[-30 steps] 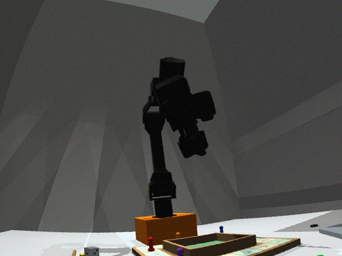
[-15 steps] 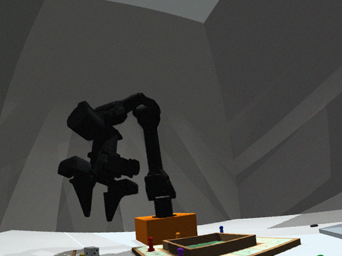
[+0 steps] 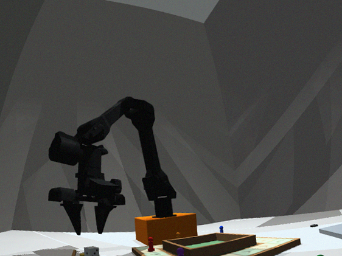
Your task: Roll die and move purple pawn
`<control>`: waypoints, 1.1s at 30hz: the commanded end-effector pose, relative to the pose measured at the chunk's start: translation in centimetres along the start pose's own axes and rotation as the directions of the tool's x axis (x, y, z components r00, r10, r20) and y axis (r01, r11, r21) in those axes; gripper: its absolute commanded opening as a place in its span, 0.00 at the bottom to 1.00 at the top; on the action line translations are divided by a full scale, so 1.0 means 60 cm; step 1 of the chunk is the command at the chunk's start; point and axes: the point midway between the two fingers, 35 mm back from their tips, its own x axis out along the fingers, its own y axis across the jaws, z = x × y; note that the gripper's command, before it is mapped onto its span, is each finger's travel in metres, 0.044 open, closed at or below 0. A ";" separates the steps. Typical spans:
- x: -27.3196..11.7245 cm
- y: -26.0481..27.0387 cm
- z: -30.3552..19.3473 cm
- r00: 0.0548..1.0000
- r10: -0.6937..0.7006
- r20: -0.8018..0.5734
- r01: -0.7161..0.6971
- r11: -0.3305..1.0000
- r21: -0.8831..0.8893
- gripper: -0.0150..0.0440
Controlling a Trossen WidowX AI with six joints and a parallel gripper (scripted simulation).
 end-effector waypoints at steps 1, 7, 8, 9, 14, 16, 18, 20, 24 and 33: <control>0.023 0.005 -0.004 1.000 0.010 -0.005 -0.010 1.000 -0.001 0.72; 0.027 0.005 -0.004 1.000 0.010 -0.005 -0.010 1.000 -0.001 0.72; 0.029 0.005 -0.004 1.000 0.010 -0.005 -0.010 1.000 -0.001 0.72; 0.032 0.005 -0.004 1.000 0.010 -0.005 -0.010 1.000 -0.001 0.72; 0.045 0.005 -0.004 1.000 0.010 -0.005 -0.010 1.000 -0.001 0.72; 0.051 0.006 -0.004 1.000 0.010 -0.005 -0.010 1.000 -0.001 0.72; 0.056 0.006 -0.004 1.000 0.010 -0.005 -0.010 1.000 -0.001 0.72; 0.061 0.006 -0.004 1.000 0.010 -0.005 -0.010 1.000 -0.001 0.72; 0.072 0.007 -0.004 1.000 0.010 -0.005 -0.010 1.000 -0.001 0.72; 0.078 0.007 -0.004 1.000 0.010 -0.005 -0.010 1.000 -0.001 0.50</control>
